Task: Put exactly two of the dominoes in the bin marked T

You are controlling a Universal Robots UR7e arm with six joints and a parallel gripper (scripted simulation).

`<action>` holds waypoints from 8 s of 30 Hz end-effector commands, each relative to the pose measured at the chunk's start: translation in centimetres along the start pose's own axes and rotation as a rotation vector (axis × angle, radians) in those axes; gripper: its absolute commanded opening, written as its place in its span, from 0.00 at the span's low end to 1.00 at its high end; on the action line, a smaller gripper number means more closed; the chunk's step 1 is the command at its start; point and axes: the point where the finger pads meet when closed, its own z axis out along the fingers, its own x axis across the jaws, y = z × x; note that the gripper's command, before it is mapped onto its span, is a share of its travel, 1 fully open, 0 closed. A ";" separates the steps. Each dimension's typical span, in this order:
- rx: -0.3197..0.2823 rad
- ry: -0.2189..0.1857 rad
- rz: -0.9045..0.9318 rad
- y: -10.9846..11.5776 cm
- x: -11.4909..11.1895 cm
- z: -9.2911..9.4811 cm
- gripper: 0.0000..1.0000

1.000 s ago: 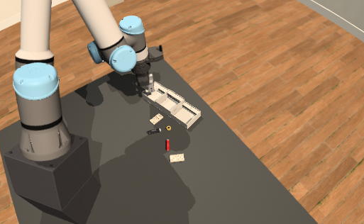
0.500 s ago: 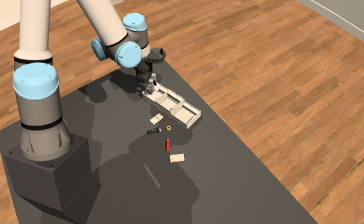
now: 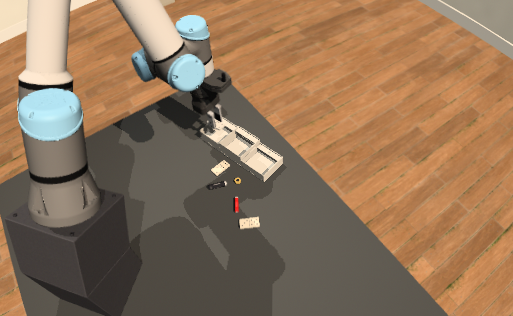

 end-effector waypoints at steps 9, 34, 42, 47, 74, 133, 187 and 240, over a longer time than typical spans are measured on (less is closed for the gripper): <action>0.010 0.004 0.069 0.0 0.0 0.0 0.49; 0.010 0.004 0.069 0.0 0.0 3.2 0.49; 0.010 0.004 0.069 0.0 0.0 4.8 0.49; 0.010 0.004 0.069 0.0 0.0 5.1 0.49; 0.010 0.004 0.069 0.0 0.0 5.1 0.65; 0.012 0.003 0.501 -7.5 5.1 -0.1 0.79; 0.001 -0.005 1.984 -25.3 17.4 -0.4 0.79; 0.011 -0.011 2.387 -25.3 17.4 0.8 0.79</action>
